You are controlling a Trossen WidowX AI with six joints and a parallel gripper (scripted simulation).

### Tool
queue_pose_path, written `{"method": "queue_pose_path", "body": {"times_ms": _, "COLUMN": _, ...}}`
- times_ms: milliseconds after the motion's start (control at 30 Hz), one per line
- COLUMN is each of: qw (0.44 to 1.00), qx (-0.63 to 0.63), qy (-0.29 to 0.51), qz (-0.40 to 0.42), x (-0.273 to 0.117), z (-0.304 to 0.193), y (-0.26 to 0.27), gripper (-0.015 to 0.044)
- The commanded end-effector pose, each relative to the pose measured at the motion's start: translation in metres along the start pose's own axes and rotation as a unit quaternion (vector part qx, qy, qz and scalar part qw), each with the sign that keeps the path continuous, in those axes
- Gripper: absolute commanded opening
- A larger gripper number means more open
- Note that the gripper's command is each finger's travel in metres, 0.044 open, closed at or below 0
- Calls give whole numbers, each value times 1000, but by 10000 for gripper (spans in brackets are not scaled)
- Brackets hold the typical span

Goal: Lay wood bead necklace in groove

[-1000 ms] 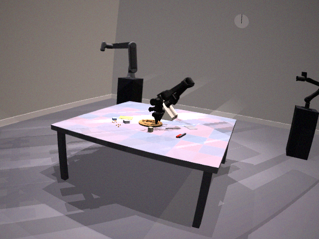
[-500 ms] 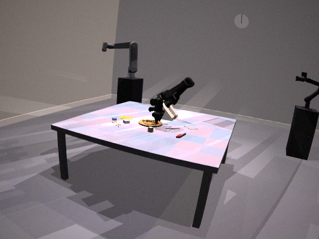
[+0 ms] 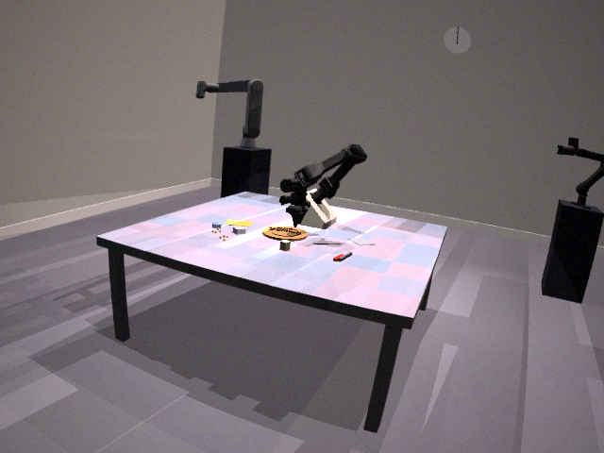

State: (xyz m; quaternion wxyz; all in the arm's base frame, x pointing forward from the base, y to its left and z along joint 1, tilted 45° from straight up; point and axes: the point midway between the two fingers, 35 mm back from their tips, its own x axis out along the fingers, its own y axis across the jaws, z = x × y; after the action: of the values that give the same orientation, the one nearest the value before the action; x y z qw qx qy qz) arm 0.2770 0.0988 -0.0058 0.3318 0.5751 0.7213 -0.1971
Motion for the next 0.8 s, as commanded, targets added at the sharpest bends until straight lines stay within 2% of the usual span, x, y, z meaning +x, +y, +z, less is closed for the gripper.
{"method": "queue_pose_path", "body": {"times_ms": 0, "qw": 1000, "qx": -5, "qy": -1, "qz": -2, "x": 7, "z": 0, "y": 0, "gripper": 120}}
{"method": "queue_pose_path", "body": {"times_ms": 233, "qw": 1000, "qx": -8, "qy": -3, "qz": 4, "x": 6, "z": 0, "y": 3, "gripper": 120}}
{"method": "queue_pose_path", "body": {"times_ms": 767, "qw": 1000, "qx": -6, "qy": -1, "qz": -1, "x": 32, "z": 0, "y": 1, "gripper": 120}}
